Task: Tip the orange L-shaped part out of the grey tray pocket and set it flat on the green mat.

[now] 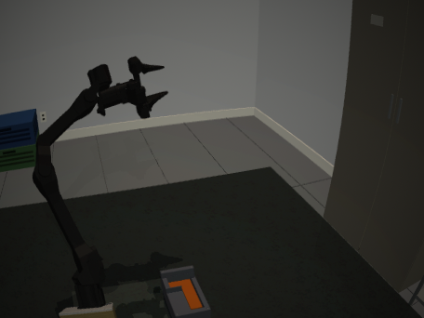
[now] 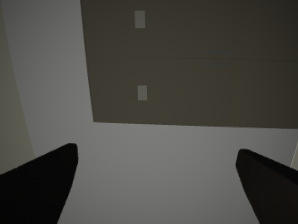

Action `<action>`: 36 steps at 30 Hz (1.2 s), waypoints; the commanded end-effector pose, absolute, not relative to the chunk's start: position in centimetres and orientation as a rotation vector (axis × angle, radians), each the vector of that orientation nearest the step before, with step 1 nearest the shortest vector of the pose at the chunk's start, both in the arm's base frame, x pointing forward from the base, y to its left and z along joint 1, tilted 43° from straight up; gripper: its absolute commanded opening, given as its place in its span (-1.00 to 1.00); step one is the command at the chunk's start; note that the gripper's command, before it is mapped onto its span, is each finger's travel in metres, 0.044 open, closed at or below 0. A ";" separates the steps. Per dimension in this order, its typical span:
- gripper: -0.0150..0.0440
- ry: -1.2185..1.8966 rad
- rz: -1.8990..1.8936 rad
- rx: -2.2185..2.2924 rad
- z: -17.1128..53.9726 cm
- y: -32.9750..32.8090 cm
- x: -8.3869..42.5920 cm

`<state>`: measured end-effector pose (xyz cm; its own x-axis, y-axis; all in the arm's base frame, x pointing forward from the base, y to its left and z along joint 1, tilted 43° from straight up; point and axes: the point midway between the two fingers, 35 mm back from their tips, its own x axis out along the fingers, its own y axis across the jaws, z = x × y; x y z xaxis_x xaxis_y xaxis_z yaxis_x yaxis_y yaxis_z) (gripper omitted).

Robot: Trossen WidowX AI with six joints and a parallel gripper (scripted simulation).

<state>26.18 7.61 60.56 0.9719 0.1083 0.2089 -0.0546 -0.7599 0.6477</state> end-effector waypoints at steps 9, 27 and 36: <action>0.12 0.224 -0.006 1.821 50.8 8.8 32.6; 0.12 0.890 -0.170 0.845 29.7 5.4 36.3; 0.12 1.245 0.010 0.548 21.3 3.3 33.5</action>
